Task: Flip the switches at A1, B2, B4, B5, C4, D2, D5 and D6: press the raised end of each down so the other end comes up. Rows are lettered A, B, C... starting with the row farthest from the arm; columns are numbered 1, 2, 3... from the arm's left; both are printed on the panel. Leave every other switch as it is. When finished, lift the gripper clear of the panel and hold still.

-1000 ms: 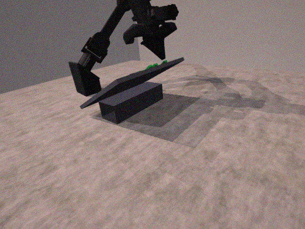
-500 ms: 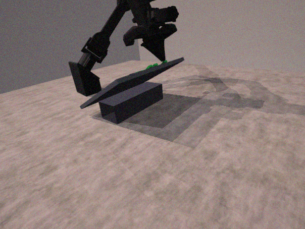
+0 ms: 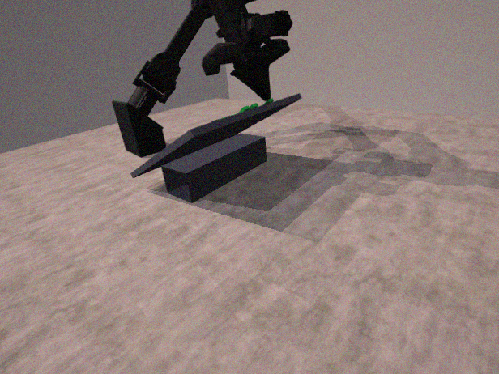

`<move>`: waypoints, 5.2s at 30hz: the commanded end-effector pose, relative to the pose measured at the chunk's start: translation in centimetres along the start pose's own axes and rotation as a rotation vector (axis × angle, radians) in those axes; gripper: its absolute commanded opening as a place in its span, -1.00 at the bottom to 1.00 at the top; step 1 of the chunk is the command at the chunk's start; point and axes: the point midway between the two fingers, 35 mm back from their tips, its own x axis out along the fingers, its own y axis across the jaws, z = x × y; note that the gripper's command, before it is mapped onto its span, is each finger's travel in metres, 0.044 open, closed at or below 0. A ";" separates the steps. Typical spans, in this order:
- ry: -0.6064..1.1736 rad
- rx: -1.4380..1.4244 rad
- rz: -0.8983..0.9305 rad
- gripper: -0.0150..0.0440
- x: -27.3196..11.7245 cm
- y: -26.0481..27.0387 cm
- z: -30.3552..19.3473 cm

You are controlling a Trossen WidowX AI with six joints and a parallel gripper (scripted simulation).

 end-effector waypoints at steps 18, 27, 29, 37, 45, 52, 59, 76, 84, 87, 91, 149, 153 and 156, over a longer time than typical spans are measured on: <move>0.000 0.006 -0.005 -0.49 0.3 -0.1 0.0; 0.000 0.006 -0.005 -0.49 0.4 -0.1 0.0; 0.000 0.006 -0.005 -0.49 0.5 -0.1 0.0; 0.000 0.006 -0.004 -0.49 0.6 -0.1 0.0; -0.023 0.007 -0.007 -0.49 -5.9 -0.2 -0.3; -0.023 0.007 -0.008 -0.49 -5.9 -0.5 -1.0; -0.022 0.009 -0.008 -0.49 -5.8 -2.5 -6.2; -0.050 0.008 -0.006 -0.49 -1.4 -2.4 -6.1; -0.050 0.008 -0.006 -0.49 -0.6 -2.4 -6.1; -0.050 0.007 -0.006 -0.49 -0.1 -2.4 -6.1; -0.050 0.007 -0.006 -0.49 0.1 -2.4 -6.1; -0.050 0.007 -0.005 -0.49 0.6 -2.4 -6.1; -0.050 0.007 -0.005 -0.49 0.7 -2.4 -6.1; -0.050 0.007 -0.005 -0.49 0.7 -2.4 -6.1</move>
